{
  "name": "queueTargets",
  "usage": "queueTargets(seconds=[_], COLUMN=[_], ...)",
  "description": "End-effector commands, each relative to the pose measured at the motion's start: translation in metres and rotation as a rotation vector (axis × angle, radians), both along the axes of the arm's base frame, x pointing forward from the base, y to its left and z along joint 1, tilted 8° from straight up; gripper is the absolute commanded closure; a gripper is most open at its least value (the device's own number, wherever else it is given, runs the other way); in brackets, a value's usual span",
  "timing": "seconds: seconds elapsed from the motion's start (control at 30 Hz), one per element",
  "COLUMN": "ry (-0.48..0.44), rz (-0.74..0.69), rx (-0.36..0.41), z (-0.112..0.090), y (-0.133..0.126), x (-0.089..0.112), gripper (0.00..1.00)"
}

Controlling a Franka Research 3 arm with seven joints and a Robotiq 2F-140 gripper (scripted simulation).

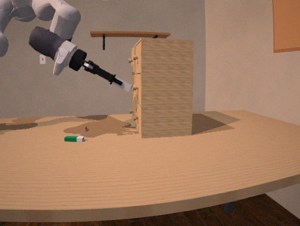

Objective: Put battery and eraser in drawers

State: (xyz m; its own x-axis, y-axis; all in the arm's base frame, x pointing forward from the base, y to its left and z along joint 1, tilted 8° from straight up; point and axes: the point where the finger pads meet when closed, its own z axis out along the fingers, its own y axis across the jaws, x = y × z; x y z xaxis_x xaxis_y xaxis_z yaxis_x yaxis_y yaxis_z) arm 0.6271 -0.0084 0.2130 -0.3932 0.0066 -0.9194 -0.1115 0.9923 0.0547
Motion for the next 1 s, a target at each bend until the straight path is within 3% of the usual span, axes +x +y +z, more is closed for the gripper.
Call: queueTargets(seconds=[0.0,0.37,0.97], ry=[0.004,0.004,0.003], rz=[-0.003,-0.003,-0.003], rx=[0.001,0.001,0.001], z=[0.000,0.002,0.002], y=[0.000,0.002,0.002], x=[0.007,0.019,0.022], gripper=[0.80,0.80,0.80])
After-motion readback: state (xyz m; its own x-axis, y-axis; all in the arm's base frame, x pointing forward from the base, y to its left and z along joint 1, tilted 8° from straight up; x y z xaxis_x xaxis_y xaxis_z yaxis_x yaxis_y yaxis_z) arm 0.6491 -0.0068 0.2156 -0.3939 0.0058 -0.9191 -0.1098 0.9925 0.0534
